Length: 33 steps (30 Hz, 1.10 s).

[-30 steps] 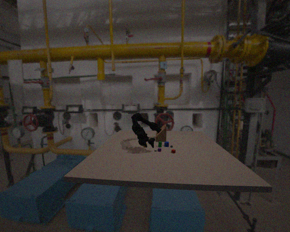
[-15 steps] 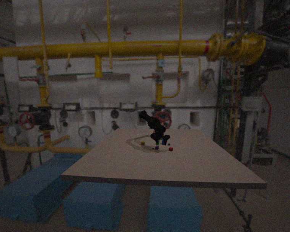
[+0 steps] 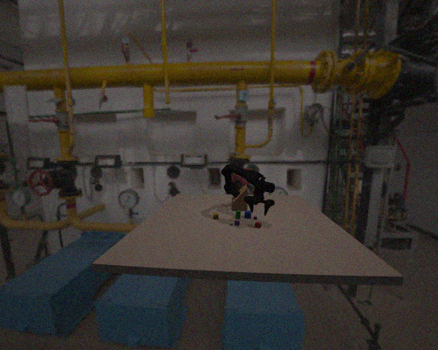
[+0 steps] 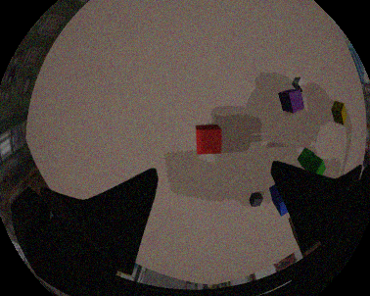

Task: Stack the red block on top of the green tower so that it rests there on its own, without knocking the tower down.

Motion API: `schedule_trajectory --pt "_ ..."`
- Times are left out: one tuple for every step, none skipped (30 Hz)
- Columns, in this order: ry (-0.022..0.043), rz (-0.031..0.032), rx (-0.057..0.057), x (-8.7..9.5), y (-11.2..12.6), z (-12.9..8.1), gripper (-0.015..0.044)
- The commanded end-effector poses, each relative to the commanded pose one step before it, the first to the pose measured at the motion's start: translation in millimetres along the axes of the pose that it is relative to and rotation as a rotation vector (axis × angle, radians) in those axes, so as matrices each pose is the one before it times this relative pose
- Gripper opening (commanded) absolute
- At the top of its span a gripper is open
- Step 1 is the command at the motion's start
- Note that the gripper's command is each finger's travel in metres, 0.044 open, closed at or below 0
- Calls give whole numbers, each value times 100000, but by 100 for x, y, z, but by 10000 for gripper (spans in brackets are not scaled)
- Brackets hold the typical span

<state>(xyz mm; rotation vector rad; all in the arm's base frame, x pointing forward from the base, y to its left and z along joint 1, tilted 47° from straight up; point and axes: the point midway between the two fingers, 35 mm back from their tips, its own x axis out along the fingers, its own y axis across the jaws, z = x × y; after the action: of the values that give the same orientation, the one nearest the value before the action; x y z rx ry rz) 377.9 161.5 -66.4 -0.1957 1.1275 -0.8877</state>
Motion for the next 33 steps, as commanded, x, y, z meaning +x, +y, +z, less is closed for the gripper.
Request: schedule_trajectory --pt "-728 -41 1361 372 -43 323 440" --pt "-5 3 0 376 15 11 440" --pt "-10 -1 1 521 14 12 440" --pt "-14 -7 2 556 7 8 440" --pt "-19 -16 4 623 -3 4 440" --pt "-27 -30 6 717 -18 -2 440" --pt "-30 -39 7 680 -19 -12 440" --pt "-20 -29 6 425 1 -18 440" --pt "-7 -9 3 142 29 -17 440" --pt "0 2 1 0 29 -10 440" --pt "0 2 1 0 27 -9 440" --pt "0 0 0 28 1 1 440" --pt "0 1 0 53 3 1 440" --pt "-1 1 0 79 4 2 440" --pt "-1 1 0 106 5 2 440" --pt "-2 1 0 134 6 3 440" --pt "-2 0 0 157 6 3 440" --pt "-3 0 0 167 6 3 440" --pt "-3 -1 0 168 5 3 440" --pt "-3 -2 0 168 4 2 440" --pt "-4 -2 0 168 3 2 440" --pt "-4 -3 0 168 3 2 440" --pt "-4 -4 0 167 2 1 440" --pt "-4 -4 0 167 1 1 440" --pt "-5 -5 0 167 1 1 440" --pt "-5 -6 0 167 0 0 440" --pt "-5 -6 0 167 -1 0 440" --pt "-6 -7 1 167 -2 -1 440" --pt "-6 -8 1 166 -2 -1 440" --pt "-6 -8 1 166 -3 -1 440" --pt "-7 -9 1 166 -4 -2 440" --pt "-7 -10 1 166 -5 -2 440" --pt "-7 -11 1 166 -5 -2 440"
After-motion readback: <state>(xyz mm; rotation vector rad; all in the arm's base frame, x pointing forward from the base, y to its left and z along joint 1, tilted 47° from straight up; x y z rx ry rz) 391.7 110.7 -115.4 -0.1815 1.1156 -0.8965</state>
